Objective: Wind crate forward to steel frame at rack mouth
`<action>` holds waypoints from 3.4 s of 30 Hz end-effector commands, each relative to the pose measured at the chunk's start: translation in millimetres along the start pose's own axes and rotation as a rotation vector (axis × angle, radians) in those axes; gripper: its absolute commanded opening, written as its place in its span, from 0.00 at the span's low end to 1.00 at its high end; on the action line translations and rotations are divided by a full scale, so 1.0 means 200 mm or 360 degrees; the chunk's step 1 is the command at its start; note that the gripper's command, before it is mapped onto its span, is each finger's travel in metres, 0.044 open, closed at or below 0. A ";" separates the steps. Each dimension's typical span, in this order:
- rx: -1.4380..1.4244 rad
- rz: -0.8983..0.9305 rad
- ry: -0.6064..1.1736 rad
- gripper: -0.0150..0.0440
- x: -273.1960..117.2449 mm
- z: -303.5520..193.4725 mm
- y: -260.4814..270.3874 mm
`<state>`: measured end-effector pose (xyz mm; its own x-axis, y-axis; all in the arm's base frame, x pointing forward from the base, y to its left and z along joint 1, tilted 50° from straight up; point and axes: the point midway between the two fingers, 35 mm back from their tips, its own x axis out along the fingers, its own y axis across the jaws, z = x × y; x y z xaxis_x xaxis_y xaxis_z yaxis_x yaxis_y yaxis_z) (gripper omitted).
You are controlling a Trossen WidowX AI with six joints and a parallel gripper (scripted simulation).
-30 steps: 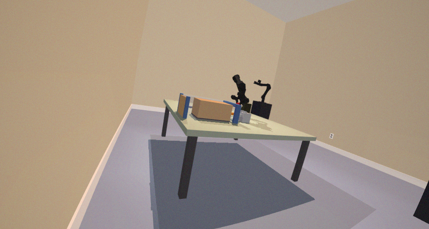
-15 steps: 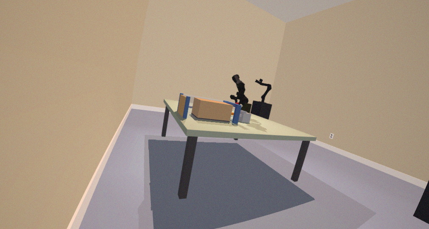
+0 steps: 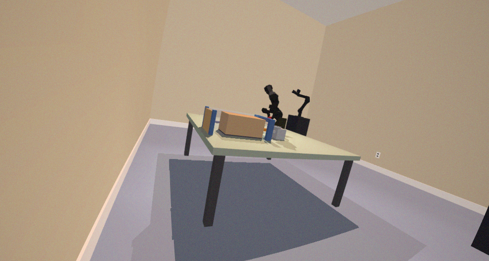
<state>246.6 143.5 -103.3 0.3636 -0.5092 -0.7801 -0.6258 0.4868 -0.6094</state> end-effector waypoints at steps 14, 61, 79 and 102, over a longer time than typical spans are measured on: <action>0.0028 0.0005 -0.0016 0.25 0.06 0.11 0.01; 0.0031 0.0006 -0.0020 0.25 0.14 0.31 0.12; 0.0032 0.0007 -0.0022 0.25 0.16 0.36 0.18; 0.0034 0.0009 -0.0024 0.25 0.18 0.42 0.29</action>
<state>287.9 202.5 -167.5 0.3821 -0.5188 -0.7647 -0.6010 0.4891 -0.6321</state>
